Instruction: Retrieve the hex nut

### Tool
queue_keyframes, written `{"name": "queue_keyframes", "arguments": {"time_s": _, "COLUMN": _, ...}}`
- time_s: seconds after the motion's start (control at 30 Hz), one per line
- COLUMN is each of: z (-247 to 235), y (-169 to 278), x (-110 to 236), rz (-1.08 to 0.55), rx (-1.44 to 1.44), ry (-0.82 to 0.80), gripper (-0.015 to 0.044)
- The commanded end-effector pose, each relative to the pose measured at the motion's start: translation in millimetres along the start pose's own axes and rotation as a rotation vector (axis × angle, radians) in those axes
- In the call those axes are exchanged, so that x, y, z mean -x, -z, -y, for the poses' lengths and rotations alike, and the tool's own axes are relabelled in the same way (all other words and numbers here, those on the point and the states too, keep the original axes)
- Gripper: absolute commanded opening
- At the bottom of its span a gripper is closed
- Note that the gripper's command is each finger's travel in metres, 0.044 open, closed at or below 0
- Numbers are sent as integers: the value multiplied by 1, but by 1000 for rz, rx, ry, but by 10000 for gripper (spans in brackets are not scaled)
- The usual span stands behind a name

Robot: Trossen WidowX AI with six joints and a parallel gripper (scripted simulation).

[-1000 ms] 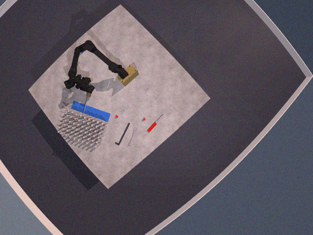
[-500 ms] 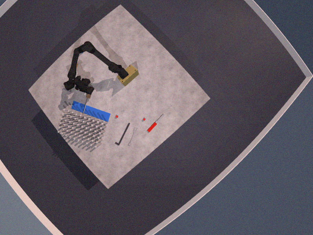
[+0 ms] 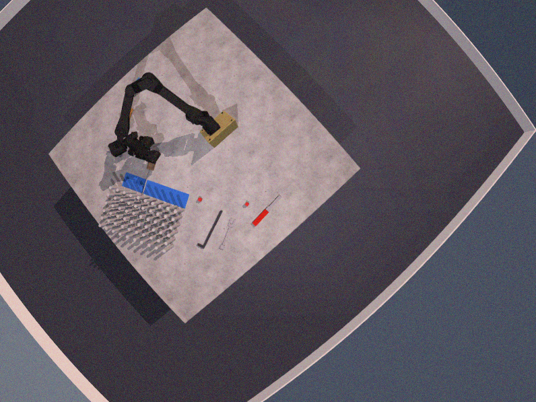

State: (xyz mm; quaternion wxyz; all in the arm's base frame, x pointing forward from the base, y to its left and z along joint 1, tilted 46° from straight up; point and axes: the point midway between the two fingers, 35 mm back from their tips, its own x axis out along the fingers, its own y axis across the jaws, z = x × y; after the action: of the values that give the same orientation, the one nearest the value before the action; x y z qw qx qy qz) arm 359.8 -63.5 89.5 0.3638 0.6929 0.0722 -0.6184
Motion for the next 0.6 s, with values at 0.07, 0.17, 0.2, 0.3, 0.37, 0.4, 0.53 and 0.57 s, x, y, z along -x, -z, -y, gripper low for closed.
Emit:
{"name": "queue_keyframes", "arguments": {"time_s": 0.07, "z": -1, "y": 7, "x": 1, "rz": -8, "rx": -5, "ry": -8, "gripper": 0}}
{"name": "queue_keyframes", "arguments": {"time_s": 0.17, "z": -2, "y": 9, "x": 0, "rz": -8, "rx": -6, "ry": -8, "gripper": 0}}
{"name": "queue_keyframes", "arguments": {"time_s": 0.2, "z": -2, "y": 9, "x": 0, "rz": -8, "rx": -6, "ry": -8, "gripper": 0}}
{"name": "queue_keyframes", "arguments": {"time_s": 0.3, "z": -2, "y": 11, "x": -1, "rz": -8, "rx": -6, "ry": -8, "gripper": 0}}
{"name": "queue_keyframes", "arguments": {"time_s": 0.37, "z": -2, "y": 13, "x": -2, "rz": -8, "rx": -6, "ry": -8, "gripper": 0}}
{"name": "queue_keyframes", "arguments": {"time_s": 0.4, "z": -2, "y": 13, "x": -2, "rz": -8, "rx": -6, "ry": -8, "gripper": 0}}
{"name": "queue_keyframes", "arguments": {"time_s": 0.53, "z": -2, "y": 16, "x": -3, "rz": -9, "rx": -6, "ry": -8, "gripper": 0}}
{"name": "queue_keyframes", "arguments": {"time_s": 0.57, "z": -2, "y": 17, "x": -3, "rz": -9, "rx": -6, "ry": -8, "gripper": 0}}
